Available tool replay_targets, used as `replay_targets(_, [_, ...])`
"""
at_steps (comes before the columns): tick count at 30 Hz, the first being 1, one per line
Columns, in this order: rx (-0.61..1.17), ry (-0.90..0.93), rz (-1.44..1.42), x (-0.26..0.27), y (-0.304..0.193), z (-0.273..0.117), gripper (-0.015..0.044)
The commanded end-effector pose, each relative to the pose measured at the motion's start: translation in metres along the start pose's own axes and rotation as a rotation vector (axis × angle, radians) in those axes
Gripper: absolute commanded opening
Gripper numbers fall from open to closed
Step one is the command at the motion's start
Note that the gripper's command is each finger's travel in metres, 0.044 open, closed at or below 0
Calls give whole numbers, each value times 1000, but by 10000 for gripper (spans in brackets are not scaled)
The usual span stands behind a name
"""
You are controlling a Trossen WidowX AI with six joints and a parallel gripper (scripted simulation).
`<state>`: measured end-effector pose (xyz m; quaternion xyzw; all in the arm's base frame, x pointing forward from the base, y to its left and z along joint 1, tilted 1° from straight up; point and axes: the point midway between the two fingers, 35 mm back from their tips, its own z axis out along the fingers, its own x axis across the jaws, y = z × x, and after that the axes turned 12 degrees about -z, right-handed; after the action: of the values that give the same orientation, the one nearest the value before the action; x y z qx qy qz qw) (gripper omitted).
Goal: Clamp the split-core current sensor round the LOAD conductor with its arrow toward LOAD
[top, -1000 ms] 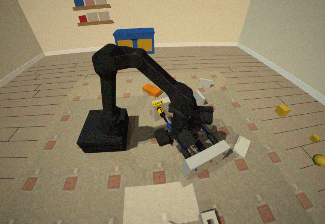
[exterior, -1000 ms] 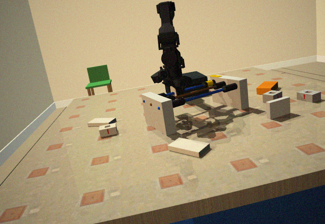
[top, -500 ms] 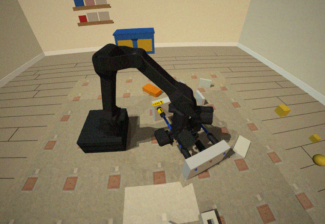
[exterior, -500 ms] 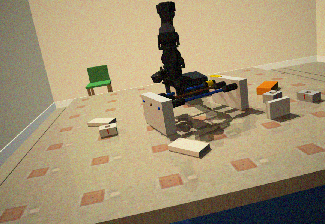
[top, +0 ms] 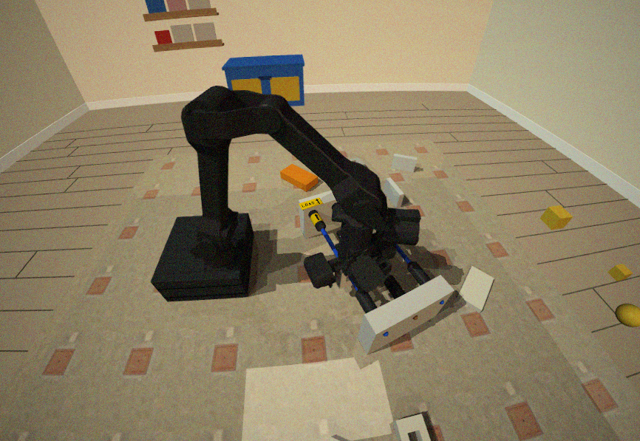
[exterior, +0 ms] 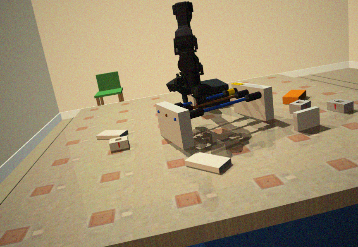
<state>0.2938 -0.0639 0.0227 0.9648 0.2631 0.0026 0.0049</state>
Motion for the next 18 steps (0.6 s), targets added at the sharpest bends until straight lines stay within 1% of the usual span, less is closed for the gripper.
replay_targets(1, [0,0,0,0,0,0,440])
replay_targets(6, [0,1,0,0,0,-3,440])
replay_targets(8, [-4,6,0,3,0,-25,440])
replay_targets(11, [-13,18,-1,2,-4,-79,440])
replay_targets(13, [-17,23,-1,-1,-9,-102,440])
replay_targets(18, [-17,24,-2,-1,-9,-105,440])
